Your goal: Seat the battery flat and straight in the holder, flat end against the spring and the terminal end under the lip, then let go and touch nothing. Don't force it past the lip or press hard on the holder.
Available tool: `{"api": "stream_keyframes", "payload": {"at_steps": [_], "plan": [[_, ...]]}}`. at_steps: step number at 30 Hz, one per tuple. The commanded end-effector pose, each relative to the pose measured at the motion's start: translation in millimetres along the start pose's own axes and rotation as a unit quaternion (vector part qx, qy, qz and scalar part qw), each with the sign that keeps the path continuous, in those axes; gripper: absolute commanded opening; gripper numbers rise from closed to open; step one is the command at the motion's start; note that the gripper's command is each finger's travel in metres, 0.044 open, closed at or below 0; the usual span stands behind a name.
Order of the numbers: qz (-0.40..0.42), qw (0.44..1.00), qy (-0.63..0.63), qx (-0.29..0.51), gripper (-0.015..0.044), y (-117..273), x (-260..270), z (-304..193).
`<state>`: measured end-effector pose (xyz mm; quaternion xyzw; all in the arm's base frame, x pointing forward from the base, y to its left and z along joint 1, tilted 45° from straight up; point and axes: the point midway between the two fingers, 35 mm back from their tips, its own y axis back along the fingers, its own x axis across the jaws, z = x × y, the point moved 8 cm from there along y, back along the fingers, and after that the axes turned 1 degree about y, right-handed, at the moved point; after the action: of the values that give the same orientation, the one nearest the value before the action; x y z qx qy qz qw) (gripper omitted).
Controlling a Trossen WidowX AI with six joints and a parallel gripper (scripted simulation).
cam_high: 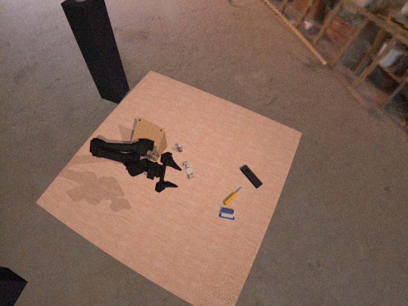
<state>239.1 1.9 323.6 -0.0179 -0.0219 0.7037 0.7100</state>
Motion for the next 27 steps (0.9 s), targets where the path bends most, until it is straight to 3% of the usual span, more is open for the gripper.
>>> {"api": "stream_keyframes", "payload": {"at_steps": [1, 8, 15, 21, 27], "plan": [[0.002, 1.000, -0.001, 0.007, 0.0374, -2, 1, -2], [0.051, 0.968, -0.008, 0.245, 0.0190, -37, 51, -83], [0.082, 0.875, 0.051, 0.475, 0.0006, -27, 111, -172], [0.073, 0.748, 0.168, 0.638, 0.0000, 13, 150, -242], [0.032, 0.597, 0.329, 0.731, 0.0000, 64, 166, -291]]}}
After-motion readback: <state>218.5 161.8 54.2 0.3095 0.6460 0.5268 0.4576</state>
